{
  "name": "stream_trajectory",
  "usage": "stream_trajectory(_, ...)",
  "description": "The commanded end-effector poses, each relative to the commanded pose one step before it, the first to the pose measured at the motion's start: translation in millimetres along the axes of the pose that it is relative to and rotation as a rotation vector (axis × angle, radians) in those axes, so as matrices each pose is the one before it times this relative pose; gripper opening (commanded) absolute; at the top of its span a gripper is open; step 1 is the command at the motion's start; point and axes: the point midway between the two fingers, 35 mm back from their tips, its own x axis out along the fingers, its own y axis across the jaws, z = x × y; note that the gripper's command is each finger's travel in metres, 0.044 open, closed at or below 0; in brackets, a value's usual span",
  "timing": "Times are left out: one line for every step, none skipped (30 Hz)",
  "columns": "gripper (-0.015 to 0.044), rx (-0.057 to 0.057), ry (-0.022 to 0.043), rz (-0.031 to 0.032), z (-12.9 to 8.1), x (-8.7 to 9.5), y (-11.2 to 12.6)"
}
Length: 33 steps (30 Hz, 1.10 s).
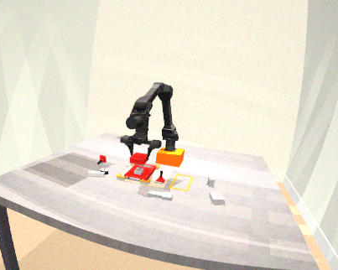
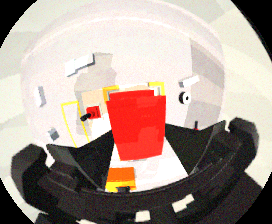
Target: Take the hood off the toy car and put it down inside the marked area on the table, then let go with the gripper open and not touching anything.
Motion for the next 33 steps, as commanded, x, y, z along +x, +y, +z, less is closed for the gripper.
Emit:
stream_trajectory(0.0000,0.0063,-0.00493,-0.00117,0.12,-13.71,0.15)
stream_trajectory(0.0000,-0.0062,0.00013,0.00037,0.51,8.97,0.56)
stream_trajectory(0.0000,-0.0001,-0.00021,0.00049,0.39,-0.14,2.61)
stream_trajectory(0.0000,-0.0002,-0.00034,0.00081,0.60,-0.23,4.35)
stream_trajectory(0.0000,-0.0002,-0.00039,0.00099,0.66,-0.28,5.29)
stream_trajectory(0.0000,-0.0002,-0.00036,0.00098,0.58,-0.28,5.29)
stream_trajectory(0.0000,-0.0002,-0.00034,0.00097,0.50,-0.28,5.30)
stream_trajectory(0.0000,-0.0002,-0.00032,0.00096,0.42,-0.27,5.30)
stream_trajectory(0.0000,-0.0002,-0.00029,0.00096,0.34,-0.27,5.30)
stream_trajectory(0.0000,-0.0002,-0.00027,0.00095,0.26,-0.27,5.29)
stream_trajectory(0.0000,-0.0002,-0.00025,0.00094,0.18,-0.26,5.29)
stream_trajectory(0.0000,0.0043,-0.00156,0.00263,0.10,-0.30,4.39)
stream_trajectory(0.0000,0.0043,-0.00149,0.00266,0.03,-0.29,4.39)
stream_trajectory(0.0000,0.0035,-0.00109,0.00225,-0.05,-0.26,4.50)
stream_trajectory(0.0000,0.0031,-0.00088,0.00206,-0.13,-0.24,4.56)
stream_trajectory(0.0000,0.0031,-0.00083,0.00207,-0.20,-0.23,4.55)
stream_trajectory(0.0000,0.0031,-0.00078,0.00209,-0.28,-0.23,4.54)
stream_trajectory(0.0000,0.0030,-0.00070,0.00207,-0.35,-0.22,4.54)
stream_trajectory(0.0000,0.0019,-0.00026,0.00146,-0.45,-0.18,4.67)
stream_trajectory(0.0000,0.0018,-0.00021,0.00142,-0.52,-0.17,4.66)
stream_trajectory(0.0000,0.0018,-0.00017,0.00142,-0.59,-0.17,4.65)
stream_trajectory(0.0000,-0.0009,0.00074,-0.00009,-0.75,-0.09,5.05)
stream_trajectory(0.0000,-0.0009,0.00073,-0.00013,-0.83,-0.09,5.05)
stream_trajectory(0.0000,-0.0009,0.00072,-0.00016,-0.90,-0.10,5.03)
stream_trajectory(0.0000,-0.0009,0.00071,-0.00019,-0.97,-0.10,5.01)
stream_trajectory(0.0000,-0.0009,0.00070,-0.00023,-1.04,-0.10,4.99)
stream_trajectory(0.0000,-0.0009,0.00068,-0.00026,-1.10,-0.10,4.97)
stream_trajectory(0.0000,-0.0009,0.00067,-0.00029,-1.17,-0.10,4.95)
stream_trajectory(0.0000,-0.0009,0.00065,-0.00032,-1.24,-0.11,4.92)
stream_trajectory(0.0000,-0.0009,0.00064,-0.00035,-1.31,-0.11,4.90)
stream_trajectory(0.0000,-0.0009,0.00062,-0.00039,-1.37,-0.11,4.87)
stream_trajectory(0.0000,-0.0009,0.00060,-0.00042,-1.44,-0.11,4.85)
stream_trajectory(0.0000,-0.0009,0.00058,-0.00045,-1.50,-0.11,4.82)
